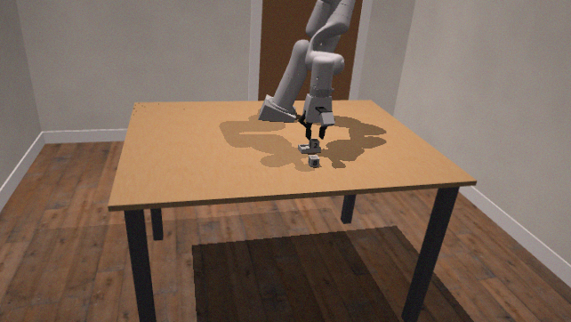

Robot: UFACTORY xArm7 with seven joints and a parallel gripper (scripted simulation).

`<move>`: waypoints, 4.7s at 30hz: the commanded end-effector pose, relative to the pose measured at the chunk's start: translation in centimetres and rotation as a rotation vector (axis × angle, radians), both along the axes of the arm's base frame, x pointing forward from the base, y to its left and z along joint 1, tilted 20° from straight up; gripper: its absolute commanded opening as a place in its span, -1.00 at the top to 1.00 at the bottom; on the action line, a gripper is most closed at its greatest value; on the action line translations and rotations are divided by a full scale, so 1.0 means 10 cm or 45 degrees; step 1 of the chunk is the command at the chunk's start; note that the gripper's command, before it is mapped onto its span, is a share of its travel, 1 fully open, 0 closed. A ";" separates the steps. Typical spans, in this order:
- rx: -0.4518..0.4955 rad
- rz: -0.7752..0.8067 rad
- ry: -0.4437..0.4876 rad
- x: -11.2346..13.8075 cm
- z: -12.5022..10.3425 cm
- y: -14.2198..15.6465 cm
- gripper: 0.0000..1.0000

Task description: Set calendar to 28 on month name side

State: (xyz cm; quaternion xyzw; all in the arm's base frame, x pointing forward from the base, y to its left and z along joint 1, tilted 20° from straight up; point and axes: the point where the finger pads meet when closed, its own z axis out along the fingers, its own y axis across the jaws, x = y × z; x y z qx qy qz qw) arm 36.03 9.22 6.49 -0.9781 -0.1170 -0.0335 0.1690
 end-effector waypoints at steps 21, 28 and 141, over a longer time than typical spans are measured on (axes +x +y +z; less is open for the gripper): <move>0.001 -0.002 -0.004 0.01 0.01 0.00 0.01; 0.001 -0.002 -0.004 0.01 0.01 0.00 0.01; 0.001 -0.002 -0.004 0.02 -0.23 0.08 0.43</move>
